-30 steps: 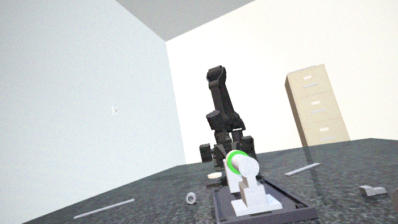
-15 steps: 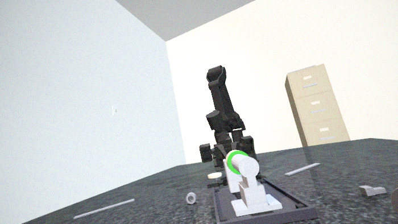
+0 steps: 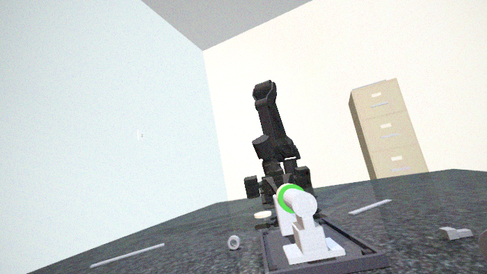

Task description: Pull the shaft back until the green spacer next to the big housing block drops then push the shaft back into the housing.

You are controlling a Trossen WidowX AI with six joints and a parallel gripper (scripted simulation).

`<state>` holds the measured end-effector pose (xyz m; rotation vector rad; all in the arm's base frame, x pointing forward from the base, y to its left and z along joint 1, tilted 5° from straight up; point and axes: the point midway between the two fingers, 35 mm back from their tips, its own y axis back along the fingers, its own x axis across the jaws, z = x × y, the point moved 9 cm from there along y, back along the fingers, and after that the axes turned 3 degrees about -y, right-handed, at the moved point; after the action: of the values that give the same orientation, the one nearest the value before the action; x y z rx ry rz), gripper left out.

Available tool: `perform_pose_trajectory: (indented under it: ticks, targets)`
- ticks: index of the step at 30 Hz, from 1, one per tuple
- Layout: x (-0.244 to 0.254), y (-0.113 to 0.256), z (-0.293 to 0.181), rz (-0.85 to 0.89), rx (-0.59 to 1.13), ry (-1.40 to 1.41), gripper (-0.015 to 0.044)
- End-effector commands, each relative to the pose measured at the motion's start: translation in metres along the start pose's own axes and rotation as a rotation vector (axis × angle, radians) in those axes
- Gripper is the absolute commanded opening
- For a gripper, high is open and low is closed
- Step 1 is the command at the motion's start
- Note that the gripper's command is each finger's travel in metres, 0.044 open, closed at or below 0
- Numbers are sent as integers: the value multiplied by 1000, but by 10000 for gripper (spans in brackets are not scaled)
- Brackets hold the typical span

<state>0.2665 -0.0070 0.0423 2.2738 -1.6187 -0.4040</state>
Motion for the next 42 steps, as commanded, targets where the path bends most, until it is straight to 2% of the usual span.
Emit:
perform_pose_trajectory:
  ticks: [1,42]
  targets:
    - [0,1,0,-2,0,3,0]
    - [0,4,3,-2,0,3,0]
